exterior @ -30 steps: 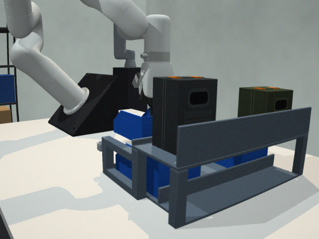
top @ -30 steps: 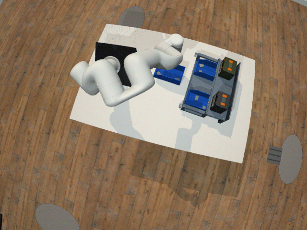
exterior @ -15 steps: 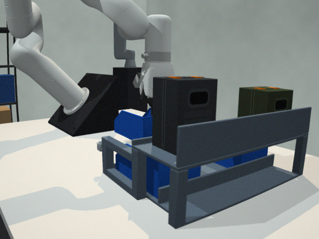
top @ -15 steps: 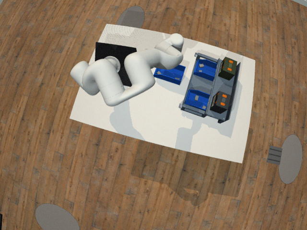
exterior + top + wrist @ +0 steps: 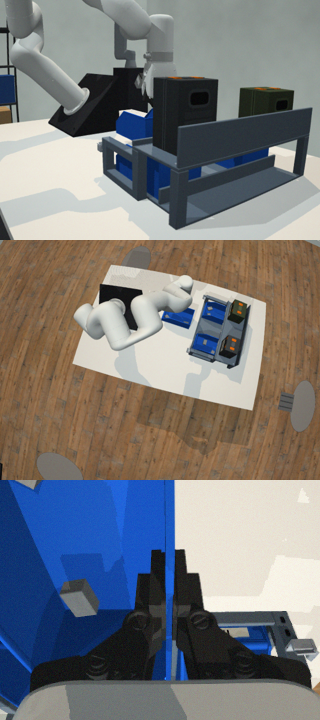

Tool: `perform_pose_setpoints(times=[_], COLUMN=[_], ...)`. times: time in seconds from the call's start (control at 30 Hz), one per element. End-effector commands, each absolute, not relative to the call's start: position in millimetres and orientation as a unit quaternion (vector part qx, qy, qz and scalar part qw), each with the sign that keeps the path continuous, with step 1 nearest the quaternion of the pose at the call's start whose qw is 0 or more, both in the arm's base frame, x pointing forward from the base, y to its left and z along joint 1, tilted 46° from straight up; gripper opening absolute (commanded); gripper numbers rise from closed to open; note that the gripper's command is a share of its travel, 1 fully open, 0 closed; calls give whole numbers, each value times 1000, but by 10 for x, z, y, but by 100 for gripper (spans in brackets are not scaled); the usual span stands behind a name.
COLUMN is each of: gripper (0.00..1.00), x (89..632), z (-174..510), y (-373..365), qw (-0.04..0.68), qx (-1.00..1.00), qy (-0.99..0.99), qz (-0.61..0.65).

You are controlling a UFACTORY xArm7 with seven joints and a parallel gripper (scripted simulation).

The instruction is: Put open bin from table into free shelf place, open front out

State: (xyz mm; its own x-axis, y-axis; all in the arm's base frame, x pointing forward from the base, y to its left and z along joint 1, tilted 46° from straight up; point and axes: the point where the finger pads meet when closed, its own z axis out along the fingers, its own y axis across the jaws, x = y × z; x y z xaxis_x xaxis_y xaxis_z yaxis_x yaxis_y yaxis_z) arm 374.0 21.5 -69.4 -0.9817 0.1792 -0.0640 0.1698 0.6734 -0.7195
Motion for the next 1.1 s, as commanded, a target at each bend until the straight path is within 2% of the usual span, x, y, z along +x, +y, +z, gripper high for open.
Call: perform_pose_setpoints(times=[0.0,0.33,0.5,1.07], gripper=[0,0,0,0], x=[3827,3827,4048,4178], z=[-688,-688,-683,-678], y=[226,226,196,178], qw=[4,4,4,4], qx=[-95,-95,-95,-95], qy=[-915,-915,-915,-915], qz=[391,391,391,391])
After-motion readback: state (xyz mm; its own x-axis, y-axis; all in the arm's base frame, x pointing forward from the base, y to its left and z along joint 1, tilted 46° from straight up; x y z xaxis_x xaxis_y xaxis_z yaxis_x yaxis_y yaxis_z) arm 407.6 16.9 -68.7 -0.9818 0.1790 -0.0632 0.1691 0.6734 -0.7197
